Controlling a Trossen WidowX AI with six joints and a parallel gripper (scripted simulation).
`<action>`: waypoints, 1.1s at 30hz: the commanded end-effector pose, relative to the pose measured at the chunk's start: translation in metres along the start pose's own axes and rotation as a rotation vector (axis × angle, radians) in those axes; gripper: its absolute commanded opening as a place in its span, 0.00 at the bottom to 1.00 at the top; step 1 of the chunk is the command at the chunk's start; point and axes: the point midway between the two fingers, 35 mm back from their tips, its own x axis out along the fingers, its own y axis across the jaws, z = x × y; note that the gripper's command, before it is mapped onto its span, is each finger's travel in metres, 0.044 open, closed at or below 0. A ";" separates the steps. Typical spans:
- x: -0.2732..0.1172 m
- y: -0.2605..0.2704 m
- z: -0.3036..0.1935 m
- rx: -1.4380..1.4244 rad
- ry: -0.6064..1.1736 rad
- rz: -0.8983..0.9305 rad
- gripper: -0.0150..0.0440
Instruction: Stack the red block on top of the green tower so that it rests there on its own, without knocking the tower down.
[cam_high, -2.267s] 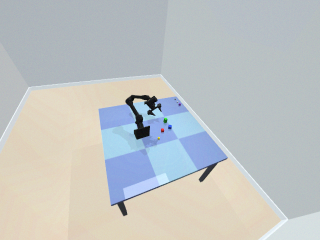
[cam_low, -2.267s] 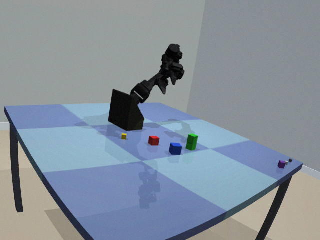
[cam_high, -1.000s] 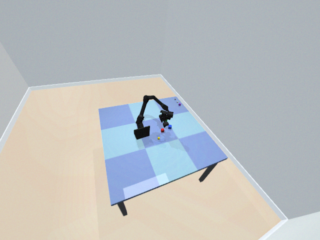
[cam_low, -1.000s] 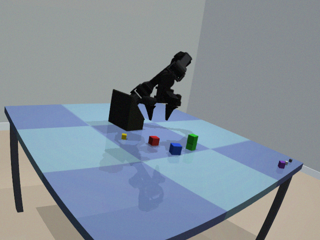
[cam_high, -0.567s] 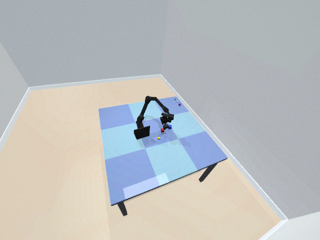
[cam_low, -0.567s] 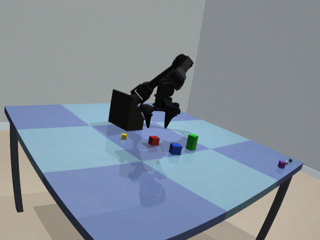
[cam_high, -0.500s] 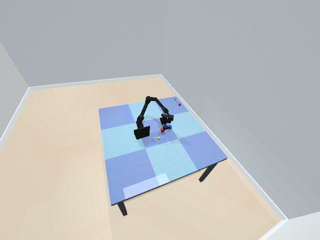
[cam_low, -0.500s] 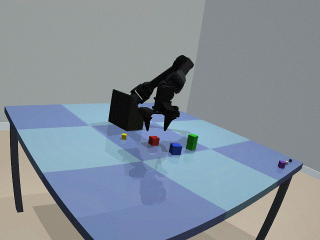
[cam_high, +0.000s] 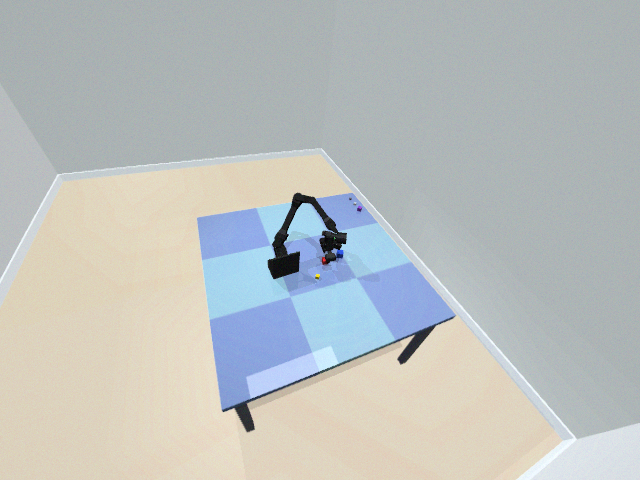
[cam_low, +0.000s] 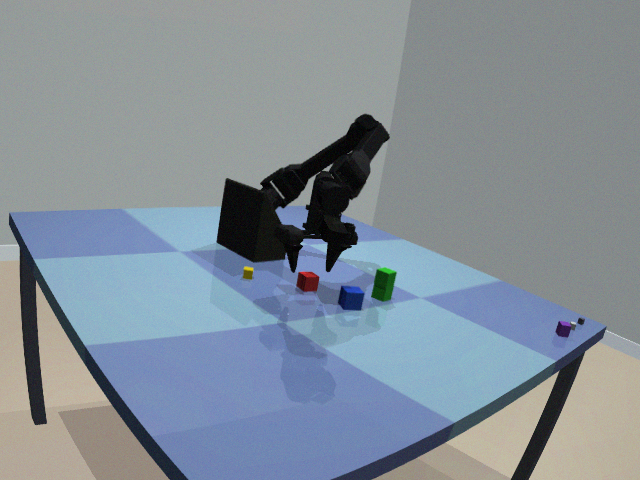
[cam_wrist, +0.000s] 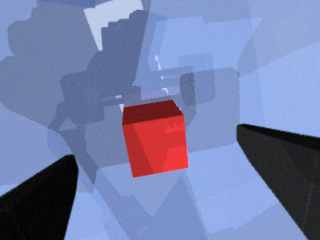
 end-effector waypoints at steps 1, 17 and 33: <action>0.009 0.000 -0.004 0.010 0.008 0.006 1.00; 0.033 0.001 -0.005 0.010 0.009 0.009 1.00; 0.033 0.001 -0.005 0.010 0.009 0.009 1.00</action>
